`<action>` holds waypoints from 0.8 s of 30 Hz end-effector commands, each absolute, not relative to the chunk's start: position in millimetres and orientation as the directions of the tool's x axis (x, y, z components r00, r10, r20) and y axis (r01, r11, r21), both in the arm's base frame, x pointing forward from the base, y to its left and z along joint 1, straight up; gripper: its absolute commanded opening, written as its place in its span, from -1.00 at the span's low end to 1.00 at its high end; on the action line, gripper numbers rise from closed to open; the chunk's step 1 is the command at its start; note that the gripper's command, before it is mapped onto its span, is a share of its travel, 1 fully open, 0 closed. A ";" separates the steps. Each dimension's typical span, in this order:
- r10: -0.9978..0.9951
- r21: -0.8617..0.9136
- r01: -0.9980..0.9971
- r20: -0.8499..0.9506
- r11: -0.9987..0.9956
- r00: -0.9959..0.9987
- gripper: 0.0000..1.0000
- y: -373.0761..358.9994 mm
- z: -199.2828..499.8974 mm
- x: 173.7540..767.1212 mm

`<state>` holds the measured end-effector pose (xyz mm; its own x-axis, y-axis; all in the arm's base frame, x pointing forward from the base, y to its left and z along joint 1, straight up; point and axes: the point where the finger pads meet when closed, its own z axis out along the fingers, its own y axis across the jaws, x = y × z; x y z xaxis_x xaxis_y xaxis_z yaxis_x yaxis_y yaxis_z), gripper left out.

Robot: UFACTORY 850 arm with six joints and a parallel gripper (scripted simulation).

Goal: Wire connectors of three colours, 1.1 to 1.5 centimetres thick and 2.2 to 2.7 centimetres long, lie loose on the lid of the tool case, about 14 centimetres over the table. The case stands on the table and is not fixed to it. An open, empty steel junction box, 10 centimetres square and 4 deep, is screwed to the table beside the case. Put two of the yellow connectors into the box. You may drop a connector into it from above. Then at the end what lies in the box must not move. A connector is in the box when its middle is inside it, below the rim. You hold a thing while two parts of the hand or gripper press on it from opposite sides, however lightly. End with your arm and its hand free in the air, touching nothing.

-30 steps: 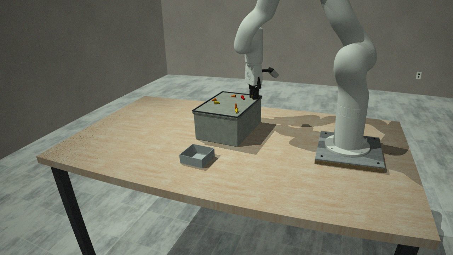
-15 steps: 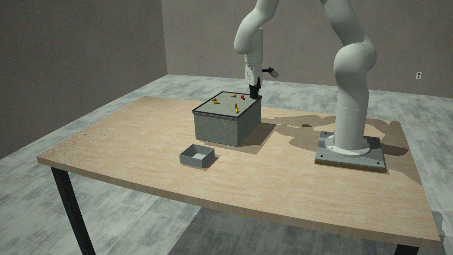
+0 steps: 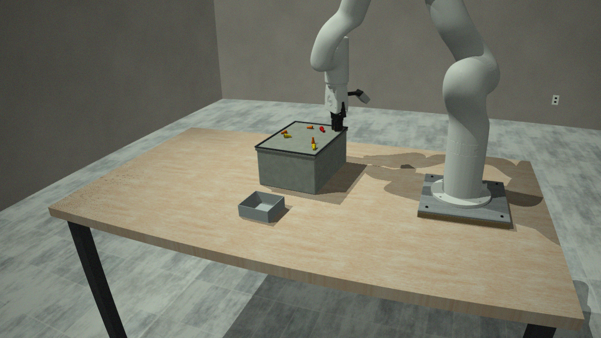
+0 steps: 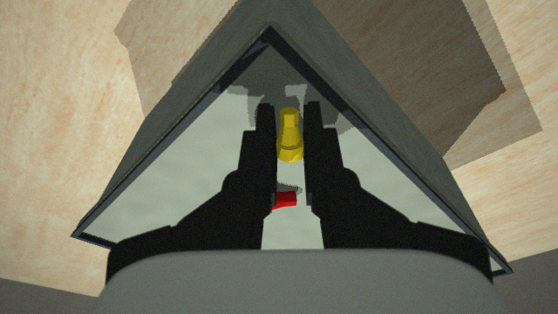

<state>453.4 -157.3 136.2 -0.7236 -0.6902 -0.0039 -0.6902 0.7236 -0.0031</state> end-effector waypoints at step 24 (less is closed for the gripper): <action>-0.690 -0.004 -0.690 -0.005 0.724 -0.724 -0.97 -157.5 169.8 453.8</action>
